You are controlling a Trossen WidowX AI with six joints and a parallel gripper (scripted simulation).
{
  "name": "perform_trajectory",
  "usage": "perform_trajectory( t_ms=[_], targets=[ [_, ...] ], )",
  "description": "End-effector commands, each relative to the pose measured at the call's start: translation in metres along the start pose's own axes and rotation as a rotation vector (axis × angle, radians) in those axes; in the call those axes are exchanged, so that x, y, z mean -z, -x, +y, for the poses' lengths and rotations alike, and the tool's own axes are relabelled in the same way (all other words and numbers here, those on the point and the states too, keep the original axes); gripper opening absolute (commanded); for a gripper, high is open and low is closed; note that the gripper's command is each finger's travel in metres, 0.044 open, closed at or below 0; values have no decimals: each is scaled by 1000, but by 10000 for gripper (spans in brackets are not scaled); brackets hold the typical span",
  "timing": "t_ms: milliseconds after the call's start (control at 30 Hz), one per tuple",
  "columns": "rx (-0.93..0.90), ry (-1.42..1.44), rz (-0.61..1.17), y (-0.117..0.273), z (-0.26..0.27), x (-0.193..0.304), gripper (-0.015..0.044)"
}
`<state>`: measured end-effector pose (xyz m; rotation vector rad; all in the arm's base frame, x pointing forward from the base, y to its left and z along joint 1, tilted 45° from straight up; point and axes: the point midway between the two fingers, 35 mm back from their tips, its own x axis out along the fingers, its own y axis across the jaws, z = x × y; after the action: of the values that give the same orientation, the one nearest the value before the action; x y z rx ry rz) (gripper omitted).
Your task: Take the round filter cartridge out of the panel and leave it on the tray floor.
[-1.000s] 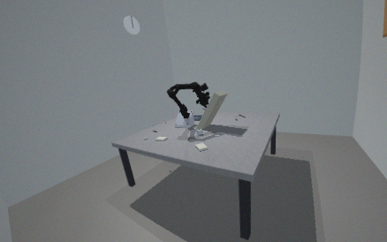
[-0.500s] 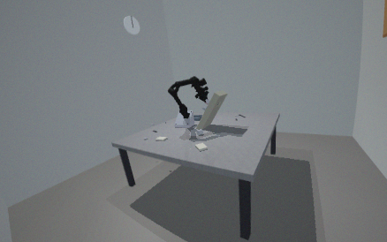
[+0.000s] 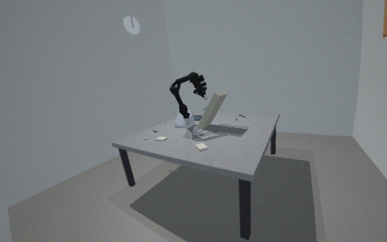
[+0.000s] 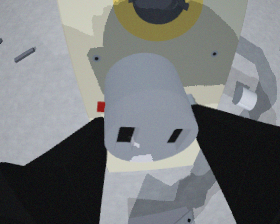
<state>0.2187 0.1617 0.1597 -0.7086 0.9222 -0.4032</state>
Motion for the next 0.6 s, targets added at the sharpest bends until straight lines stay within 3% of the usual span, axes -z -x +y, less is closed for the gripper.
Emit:
perform_trajectory(
  t_ms=[0,400,567],
  targets=[
    [-1,-19,5,-1,18,-2,0],
    [8,-69,20,-11,73,-3,0],
    [-52,66,45,-8,84,10,0]
  ],
)
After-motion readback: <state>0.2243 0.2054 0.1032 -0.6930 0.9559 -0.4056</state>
